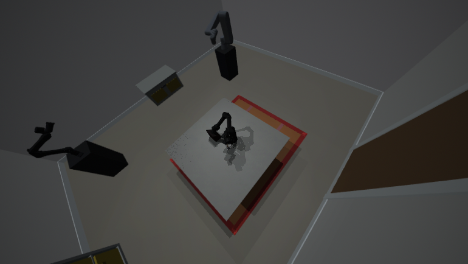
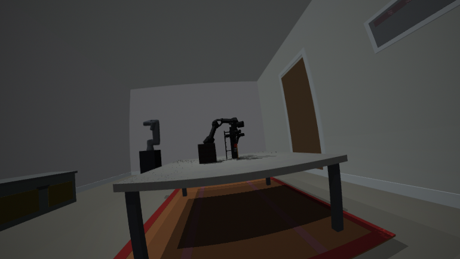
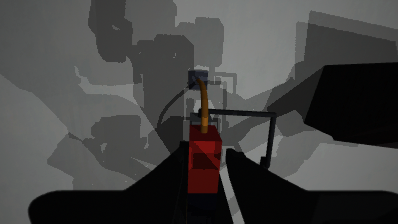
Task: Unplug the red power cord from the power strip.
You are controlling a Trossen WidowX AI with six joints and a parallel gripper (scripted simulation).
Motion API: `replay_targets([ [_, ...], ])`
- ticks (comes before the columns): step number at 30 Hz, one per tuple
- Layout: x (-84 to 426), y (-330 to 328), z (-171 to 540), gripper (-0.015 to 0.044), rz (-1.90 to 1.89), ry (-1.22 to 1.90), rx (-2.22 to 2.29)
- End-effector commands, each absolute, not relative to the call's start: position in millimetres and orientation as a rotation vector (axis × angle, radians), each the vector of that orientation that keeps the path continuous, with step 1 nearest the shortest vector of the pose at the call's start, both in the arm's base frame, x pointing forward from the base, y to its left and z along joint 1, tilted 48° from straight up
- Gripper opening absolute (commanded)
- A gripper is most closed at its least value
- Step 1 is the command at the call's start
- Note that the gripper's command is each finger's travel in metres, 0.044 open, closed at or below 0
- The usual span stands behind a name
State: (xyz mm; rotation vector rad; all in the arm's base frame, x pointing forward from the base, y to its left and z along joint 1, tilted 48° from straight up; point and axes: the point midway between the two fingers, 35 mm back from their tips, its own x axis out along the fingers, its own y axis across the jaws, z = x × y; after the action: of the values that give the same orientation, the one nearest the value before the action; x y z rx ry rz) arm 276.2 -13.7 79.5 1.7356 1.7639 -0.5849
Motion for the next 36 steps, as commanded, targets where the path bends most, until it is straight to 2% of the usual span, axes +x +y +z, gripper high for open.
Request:
replay_targets([
  [1, 277, -10, 77, 0.016, -0.583, 1.76, 1.74],
  [5, 277, -7, 74, 0.016, -0.583, 1.761, 1.74],
  [9, 276, -8, 76, 0.0055, -0.584, 1.765, 1.734],
  [17, 276, -8, 76, 0.0002, -0.584, 1.765, 1.734],
  [36, 281, -27, 57, 0.0, -0.586, 1.761, 1.735],
])
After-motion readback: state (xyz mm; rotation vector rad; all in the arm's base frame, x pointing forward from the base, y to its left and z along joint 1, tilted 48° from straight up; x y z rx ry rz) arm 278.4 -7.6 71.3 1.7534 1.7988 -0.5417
